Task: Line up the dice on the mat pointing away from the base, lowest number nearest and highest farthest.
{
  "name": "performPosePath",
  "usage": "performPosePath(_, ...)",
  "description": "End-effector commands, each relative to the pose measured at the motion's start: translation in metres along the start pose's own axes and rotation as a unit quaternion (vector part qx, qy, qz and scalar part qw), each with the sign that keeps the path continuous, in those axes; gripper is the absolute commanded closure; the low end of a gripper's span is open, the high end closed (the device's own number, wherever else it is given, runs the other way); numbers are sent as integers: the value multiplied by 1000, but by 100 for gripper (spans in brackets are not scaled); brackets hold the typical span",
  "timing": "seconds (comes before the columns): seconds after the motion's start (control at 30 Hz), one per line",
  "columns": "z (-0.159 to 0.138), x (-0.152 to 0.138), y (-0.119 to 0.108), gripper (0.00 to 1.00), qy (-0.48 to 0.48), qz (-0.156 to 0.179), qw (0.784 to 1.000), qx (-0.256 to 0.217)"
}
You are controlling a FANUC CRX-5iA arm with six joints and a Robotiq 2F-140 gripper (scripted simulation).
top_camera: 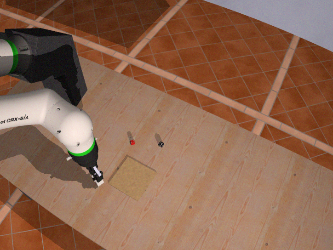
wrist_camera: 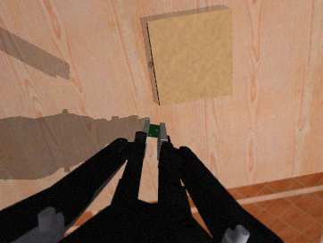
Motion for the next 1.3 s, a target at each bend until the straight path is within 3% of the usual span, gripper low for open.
performPosePath(0.0, 0, 1, -28, 93, 0, 4, 1000, 0)
performPosePath(0.17, 0, 1, -45, 93, 0, 4, 1000, 0)
performPosePath(0.57, 1, 2, -47, 93, -2, 4, 1000, 0)
performPosePath(0.63, 20, 10, -47, 93, -27, 4, 1000, 1)
performPosePath(0.7, 60, 23, -48, 93, -76, 3, 997, 2)
performPosePath(0.8, 60, 23, -48, 93, -76, 3, 997, 2)
performPosePath(0.9, 101, 32, -50, 93, -125, 3, 992, 0)
performPosePath(1.27, 102, 32, -50, 93, -126, 3, 992, 0)
Point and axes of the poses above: the point where the finger pads meet when closed, its own y axis out along the fingers, its own x axis across the jaws, z = x × y, the point moved 9 cm from there along -y, back along the fingers, and after that the axes turned 15 degrees about -y, right-handed, at the moved point
